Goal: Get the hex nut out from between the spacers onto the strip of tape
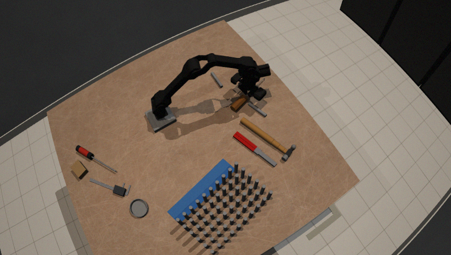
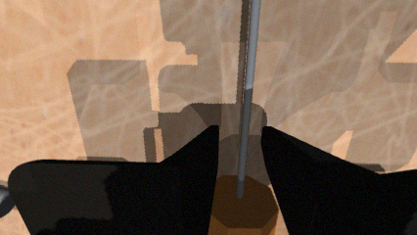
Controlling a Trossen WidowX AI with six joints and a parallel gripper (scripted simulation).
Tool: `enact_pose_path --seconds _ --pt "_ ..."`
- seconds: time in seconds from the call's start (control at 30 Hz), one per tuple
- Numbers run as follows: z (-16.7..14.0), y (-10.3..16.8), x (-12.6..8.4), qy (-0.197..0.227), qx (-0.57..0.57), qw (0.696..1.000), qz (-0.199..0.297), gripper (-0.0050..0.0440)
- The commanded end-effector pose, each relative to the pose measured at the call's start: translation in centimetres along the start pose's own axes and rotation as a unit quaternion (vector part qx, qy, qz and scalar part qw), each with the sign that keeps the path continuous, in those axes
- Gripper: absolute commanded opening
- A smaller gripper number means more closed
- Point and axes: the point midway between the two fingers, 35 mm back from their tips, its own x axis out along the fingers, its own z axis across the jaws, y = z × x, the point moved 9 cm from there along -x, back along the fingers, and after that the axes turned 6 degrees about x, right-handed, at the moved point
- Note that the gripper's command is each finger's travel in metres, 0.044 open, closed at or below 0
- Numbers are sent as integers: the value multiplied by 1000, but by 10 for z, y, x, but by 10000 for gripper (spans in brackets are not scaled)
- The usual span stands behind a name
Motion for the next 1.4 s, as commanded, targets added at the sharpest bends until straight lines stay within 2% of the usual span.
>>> enact_pose_path --seconds 0.0,0.07,0.17,0.23,0.37,0.5,0.57,0.8,0.97,1.37 --pt "-1 -3 -18 11 0 1000 -21 192" --pt "-1 -3 -18 11 0 1000 -21 192" --pt "-1 -3 -18 11 0 1000 -21 264" --pt "-1 -3 -18 11 0 1000 -21 280" --pt "-2 -5 -44 17 0 999 -33 280" --pt "-1 -4 -81 17 0 999 -33 280" --pt "0 -3 -93 17 0 999 -33 280" --pt "-1 -4 -89 13 1 1000 -25 280" --pt "-1 -4 -89 13 1 1000 -25 400" --pt "-1 -3 -88 12 1 1000 -24 400"
